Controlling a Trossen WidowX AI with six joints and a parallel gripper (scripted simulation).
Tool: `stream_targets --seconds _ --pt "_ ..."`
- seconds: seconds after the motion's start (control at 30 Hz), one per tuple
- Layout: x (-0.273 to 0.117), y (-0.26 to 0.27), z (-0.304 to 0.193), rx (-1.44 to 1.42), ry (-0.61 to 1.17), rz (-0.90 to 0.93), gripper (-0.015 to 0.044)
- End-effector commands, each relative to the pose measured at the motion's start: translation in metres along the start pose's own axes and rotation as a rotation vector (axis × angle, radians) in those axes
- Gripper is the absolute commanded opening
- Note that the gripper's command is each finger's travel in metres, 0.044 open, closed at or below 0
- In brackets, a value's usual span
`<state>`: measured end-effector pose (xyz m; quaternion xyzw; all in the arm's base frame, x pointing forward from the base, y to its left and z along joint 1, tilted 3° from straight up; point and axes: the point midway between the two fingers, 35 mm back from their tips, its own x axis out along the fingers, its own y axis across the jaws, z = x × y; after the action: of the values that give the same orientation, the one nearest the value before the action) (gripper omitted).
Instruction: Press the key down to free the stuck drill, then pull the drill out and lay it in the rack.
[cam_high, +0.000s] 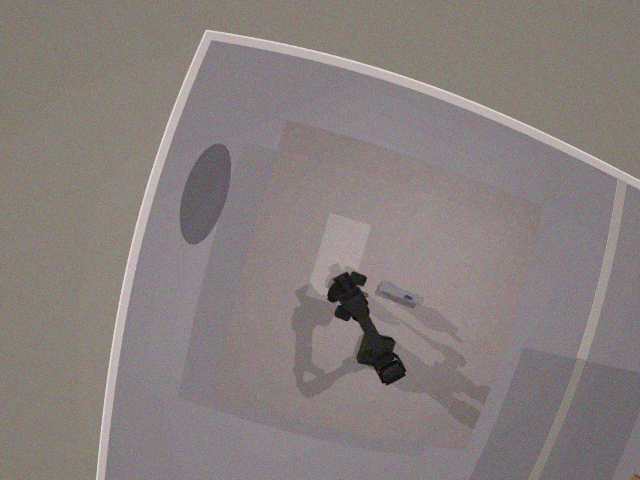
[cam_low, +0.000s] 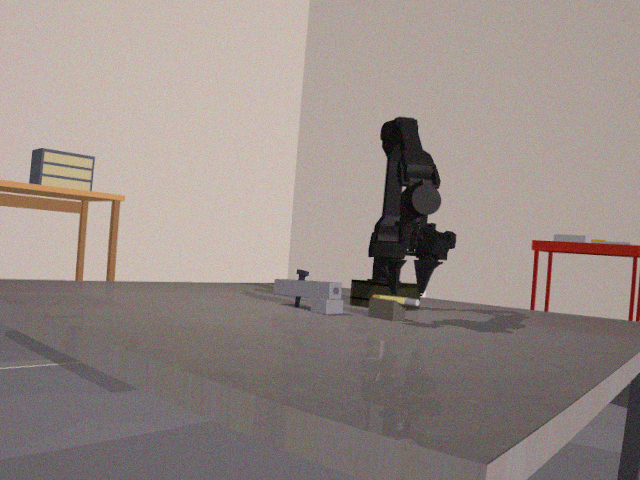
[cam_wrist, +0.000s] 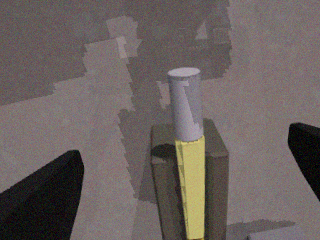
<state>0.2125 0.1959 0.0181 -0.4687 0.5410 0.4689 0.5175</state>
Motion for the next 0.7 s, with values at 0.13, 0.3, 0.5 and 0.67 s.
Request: stream_targets --seconds 0.13,0.3,0.5,0.67 --pt "-0.029 -0.002 0.002 0.004 -0.002 -0.007 0.044" --pt "-0.044 -0.024 -0.004 -0.016 -0.184 -0.046 0.044" --pt "-0.111 -0.074 -0.038 -0.115 -0.54 -0.326 0.044" --pt "-0.175 -0.095 -0.084 -0.262 -0.679 -0.704 0.044"
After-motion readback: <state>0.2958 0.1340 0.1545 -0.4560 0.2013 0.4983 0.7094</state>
